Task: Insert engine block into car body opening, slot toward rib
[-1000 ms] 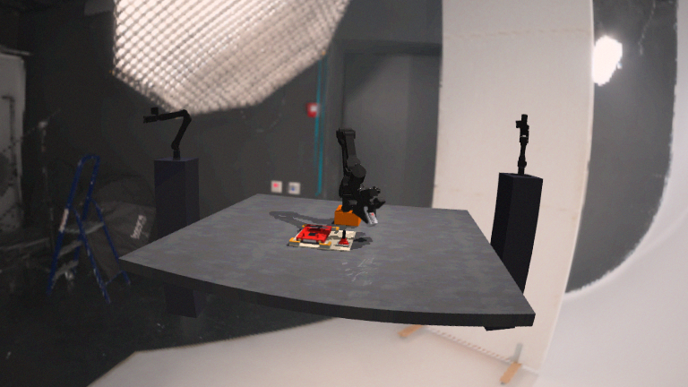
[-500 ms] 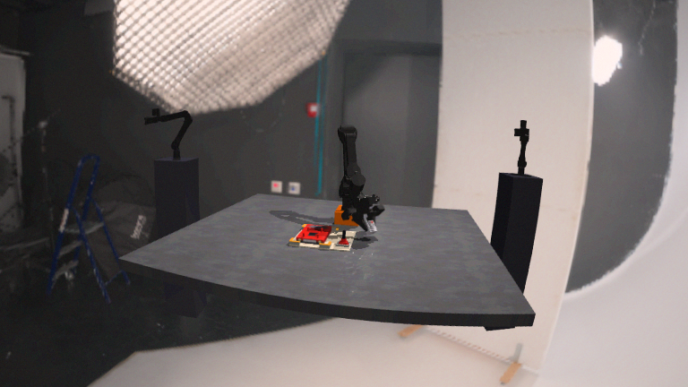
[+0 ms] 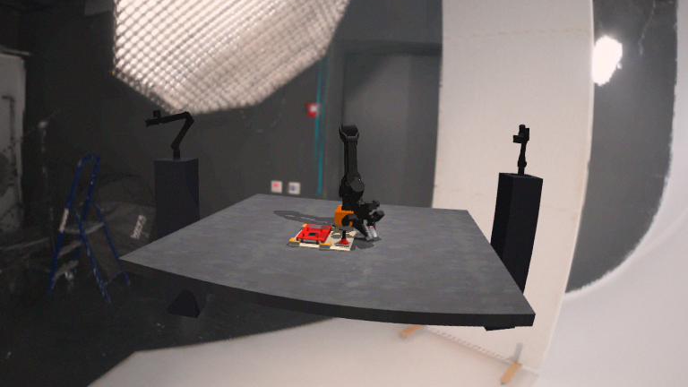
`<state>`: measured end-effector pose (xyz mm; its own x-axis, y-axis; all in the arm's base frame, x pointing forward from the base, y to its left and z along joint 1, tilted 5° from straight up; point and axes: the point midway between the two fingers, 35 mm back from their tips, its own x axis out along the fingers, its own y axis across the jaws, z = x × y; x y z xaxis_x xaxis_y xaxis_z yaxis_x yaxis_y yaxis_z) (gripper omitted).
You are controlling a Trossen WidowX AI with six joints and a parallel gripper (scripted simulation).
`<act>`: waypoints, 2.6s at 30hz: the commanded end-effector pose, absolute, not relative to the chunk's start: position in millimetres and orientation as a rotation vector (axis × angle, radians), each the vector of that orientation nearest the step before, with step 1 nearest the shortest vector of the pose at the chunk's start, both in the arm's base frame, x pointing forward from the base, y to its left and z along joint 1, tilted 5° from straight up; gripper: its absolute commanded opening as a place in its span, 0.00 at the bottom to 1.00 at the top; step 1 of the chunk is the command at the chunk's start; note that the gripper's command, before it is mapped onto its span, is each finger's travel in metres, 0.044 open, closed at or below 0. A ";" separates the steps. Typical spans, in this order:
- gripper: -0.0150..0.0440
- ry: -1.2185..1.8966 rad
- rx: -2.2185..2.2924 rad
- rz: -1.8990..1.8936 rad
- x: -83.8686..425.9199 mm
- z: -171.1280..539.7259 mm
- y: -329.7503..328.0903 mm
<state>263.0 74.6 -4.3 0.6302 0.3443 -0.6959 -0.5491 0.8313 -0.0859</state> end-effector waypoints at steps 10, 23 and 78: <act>0.70 0.725 -0.304 0.521 263.0 -4.3 74.6; 1.00 0.734 -0.305 0.521 260.7 -0.8 73.2; 1.00 1.042 0.367 0.124 248.5 27.7 62.3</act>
<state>246.9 62.0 26.9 0.5144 0.2817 -0.8100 0.0037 0.9438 0.3306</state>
